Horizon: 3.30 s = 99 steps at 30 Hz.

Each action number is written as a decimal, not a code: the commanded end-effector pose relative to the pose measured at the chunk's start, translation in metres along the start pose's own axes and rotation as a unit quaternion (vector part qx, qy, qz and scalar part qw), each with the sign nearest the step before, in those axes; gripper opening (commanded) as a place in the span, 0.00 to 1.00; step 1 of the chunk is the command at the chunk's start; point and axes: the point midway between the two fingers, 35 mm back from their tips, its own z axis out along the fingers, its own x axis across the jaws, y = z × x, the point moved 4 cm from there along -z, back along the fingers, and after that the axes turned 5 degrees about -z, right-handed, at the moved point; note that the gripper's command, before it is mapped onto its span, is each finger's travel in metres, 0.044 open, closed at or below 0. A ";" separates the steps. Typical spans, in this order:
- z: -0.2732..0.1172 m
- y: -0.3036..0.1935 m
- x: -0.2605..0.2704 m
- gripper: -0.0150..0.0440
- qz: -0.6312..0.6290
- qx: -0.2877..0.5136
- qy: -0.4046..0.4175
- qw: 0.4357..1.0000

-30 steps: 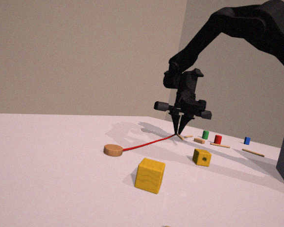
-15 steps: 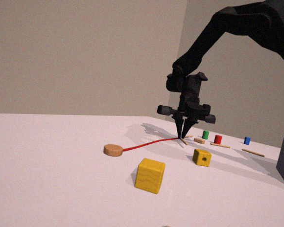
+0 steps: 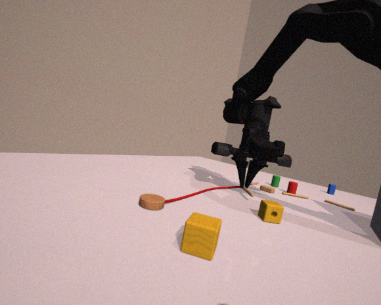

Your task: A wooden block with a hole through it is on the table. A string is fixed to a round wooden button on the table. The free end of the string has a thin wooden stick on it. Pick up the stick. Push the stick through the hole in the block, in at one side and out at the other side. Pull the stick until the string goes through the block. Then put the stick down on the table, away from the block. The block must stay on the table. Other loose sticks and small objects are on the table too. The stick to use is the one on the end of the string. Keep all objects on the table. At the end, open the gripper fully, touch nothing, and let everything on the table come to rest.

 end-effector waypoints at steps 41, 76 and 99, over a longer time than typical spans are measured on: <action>-0.001 0.059 -0.006 0.25 0.004 -0.002 -0.002 1.000; 0.000 0.100 -0.007 0.25 0.004 0.000 -0.002 1.000; -0.001 0.129 -0.010 0.25 0.005 0.000 -0.002 1.000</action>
